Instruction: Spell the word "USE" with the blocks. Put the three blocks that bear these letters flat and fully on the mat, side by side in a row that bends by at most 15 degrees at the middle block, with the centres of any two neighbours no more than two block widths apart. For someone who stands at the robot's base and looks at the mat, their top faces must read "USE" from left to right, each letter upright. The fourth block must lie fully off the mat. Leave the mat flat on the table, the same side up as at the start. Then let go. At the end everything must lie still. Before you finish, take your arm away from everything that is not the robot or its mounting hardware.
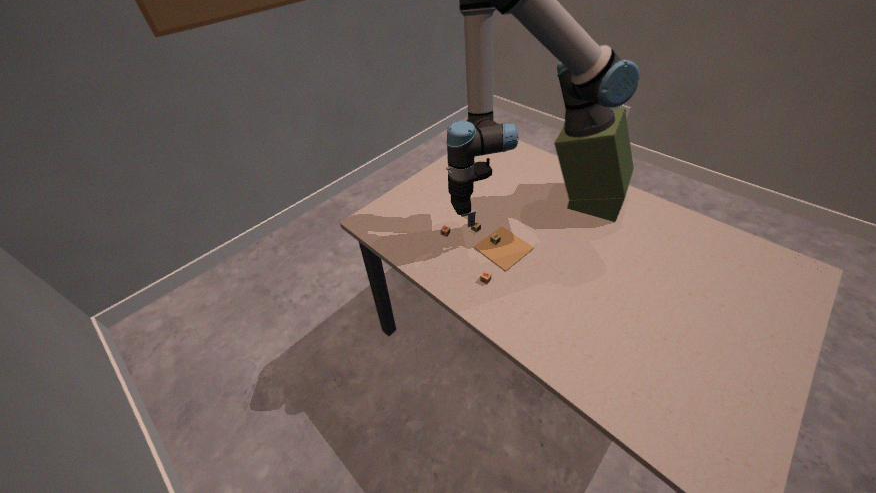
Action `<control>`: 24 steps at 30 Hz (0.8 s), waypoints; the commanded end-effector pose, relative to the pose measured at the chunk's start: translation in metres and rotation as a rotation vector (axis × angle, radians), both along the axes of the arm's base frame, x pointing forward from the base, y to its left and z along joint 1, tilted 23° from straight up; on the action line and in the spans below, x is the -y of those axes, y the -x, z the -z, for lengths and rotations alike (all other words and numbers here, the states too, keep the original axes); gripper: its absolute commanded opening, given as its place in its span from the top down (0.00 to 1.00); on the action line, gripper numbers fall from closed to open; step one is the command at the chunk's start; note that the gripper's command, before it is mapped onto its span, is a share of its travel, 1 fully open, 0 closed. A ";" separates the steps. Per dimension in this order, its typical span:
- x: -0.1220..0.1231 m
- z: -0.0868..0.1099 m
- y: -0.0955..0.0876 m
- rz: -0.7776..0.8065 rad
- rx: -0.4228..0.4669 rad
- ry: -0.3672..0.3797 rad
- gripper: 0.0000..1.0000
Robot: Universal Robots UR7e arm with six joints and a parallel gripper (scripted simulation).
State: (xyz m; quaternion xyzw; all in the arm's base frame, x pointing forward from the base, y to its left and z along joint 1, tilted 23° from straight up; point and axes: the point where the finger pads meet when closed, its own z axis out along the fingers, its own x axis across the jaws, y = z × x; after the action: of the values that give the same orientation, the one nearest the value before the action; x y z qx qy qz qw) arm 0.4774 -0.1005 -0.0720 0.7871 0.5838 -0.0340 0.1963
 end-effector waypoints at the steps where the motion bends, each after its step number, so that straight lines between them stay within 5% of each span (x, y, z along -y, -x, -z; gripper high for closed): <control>1: 0.010 -0.006 -0.009 -0.129 -0.047 0.025 0.00; 24: 0.046 -0.027 -0.040 -0.587 -0.221 0.113 0.00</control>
State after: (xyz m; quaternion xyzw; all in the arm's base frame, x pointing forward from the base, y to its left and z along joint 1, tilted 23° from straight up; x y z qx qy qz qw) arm 0.5106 -0.1391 -0.0506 0.6048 0.7710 -0.0847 0.1807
